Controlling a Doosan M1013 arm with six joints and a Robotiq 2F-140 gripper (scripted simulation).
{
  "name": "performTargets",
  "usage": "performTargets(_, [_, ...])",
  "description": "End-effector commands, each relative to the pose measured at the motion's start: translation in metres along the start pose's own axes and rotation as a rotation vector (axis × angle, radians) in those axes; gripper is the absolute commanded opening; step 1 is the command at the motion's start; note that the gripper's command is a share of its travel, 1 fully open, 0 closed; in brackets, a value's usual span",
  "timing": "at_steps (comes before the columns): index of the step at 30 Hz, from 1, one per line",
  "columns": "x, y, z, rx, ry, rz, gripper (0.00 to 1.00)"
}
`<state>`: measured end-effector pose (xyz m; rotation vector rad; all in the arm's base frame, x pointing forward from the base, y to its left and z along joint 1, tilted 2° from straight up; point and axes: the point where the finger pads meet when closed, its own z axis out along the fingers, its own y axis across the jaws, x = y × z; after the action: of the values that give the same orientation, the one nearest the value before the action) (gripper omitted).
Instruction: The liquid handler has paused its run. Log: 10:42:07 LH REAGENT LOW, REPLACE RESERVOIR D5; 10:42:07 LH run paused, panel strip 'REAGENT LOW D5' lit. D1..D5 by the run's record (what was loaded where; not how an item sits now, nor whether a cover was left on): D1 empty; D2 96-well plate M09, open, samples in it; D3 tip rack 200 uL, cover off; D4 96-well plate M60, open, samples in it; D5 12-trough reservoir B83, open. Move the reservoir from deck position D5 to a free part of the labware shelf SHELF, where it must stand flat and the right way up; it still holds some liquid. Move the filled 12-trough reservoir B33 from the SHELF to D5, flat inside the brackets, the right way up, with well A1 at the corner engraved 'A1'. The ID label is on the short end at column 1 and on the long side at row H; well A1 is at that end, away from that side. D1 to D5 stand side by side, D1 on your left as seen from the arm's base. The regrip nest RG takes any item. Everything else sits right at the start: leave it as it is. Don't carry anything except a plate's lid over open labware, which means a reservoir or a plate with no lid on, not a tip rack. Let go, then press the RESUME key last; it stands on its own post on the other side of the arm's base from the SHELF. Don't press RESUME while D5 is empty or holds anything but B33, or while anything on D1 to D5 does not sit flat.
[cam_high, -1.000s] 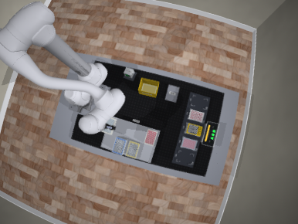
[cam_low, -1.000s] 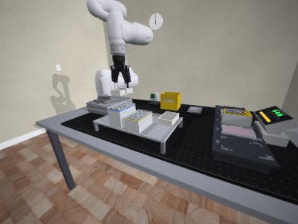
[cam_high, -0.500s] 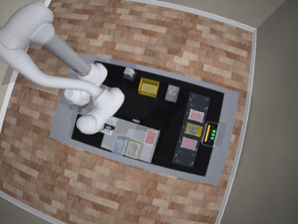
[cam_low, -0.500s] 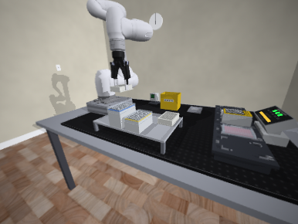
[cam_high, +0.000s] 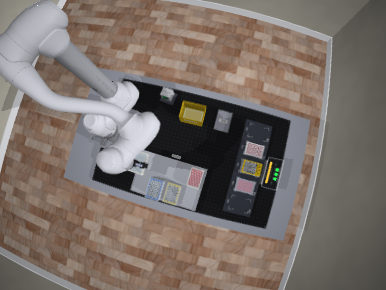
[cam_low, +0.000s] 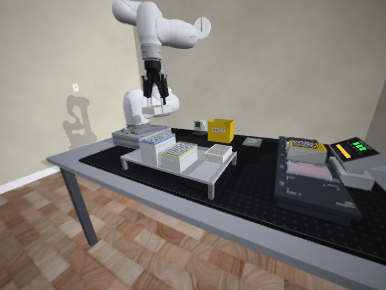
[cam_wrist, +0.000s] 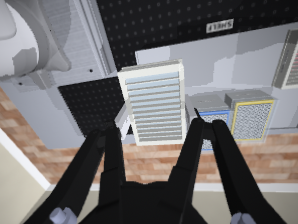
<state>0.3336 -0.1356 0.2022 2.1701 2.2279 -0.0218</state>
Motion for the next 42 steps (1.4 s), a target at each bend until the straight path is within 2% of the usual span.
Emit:
performTargets(1, [0.001,0.004,-0.011,-0.012,0.002,-0.001,0.00])
performTargets(22, [0.001,0.004,-0.043,-0.012,0.002,-0.001,0.00])
performTargets(42, [0.001,0.004,-0.043,-0.012,0.002,-0.001,0.00])
